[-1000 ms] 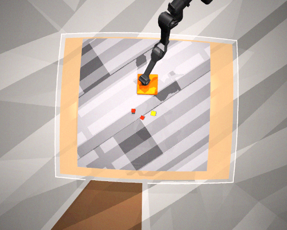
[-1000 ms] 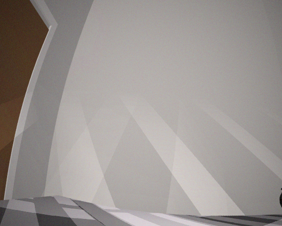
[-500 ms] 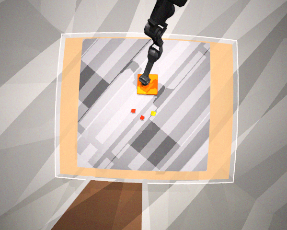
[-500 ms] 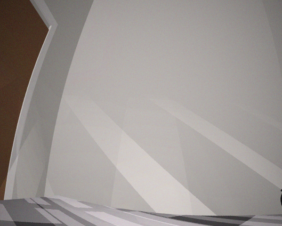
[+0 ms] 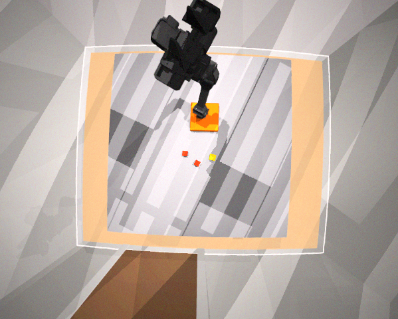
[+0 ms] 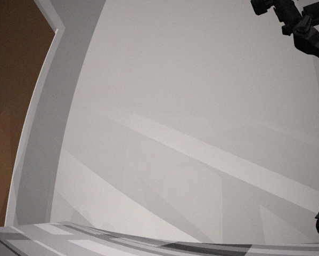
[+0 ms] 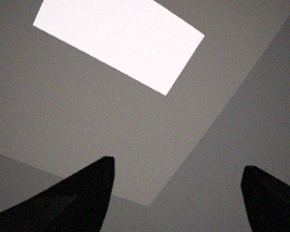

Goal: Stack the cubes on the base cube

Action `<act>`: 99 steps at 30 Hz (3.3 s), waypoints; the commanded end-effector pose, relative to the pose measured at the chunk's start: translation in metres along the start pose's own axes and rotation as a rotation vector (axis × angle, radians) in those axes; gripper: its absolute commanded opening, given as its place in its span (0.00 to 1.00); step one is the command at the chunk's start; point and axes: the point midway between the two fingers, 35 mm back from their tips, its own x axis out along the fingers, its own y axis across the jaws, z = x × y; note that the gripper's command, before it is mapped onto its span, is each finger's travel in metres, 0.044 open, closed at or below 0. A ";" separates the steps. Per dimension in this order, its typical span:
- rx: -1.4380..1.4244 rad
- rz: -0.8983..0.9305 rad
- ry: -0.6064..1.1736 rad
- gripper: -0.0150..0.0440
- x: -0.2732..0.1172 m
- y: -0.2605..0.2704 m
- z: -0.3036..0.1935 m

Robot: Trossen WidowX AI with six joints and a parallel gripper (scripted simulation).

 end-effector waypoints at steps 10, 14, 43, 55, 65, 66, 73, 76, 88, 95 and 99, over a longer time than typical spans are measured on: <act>-0.436 -0.602 0.247 0.70 -0.048 -0.221 -0.042; -0.559 -0.749 0.407 0.70 -0.082 -0.276 -0.063; -0.856 -0.702 2.346 0.70 -0.451 -0.415 -0.201; -0.400 0.046 3.007 0.70 -0.571 -0.356 -0.205; -0.385 0.068 3.016 0.70 -0.573 -0.354 -0.205; -0.385 0.068 3.016 0.70 -0.574 -0.354 -0.205; -0.385 0.068 3.016 0.70 -0.622 -0.368 -0.211; -0.385 0.068 3.017 0.70 -0.633 -0.369 -0.211; -0.384 0.068 3.017 0.70 -0.648 -0.373 -0.213; -0.384 0.068 3.017 0.70 -0.659 -0.376 -0.214; -0.384 0.068 3.017 0.70 -0.665 -0.378 -0.215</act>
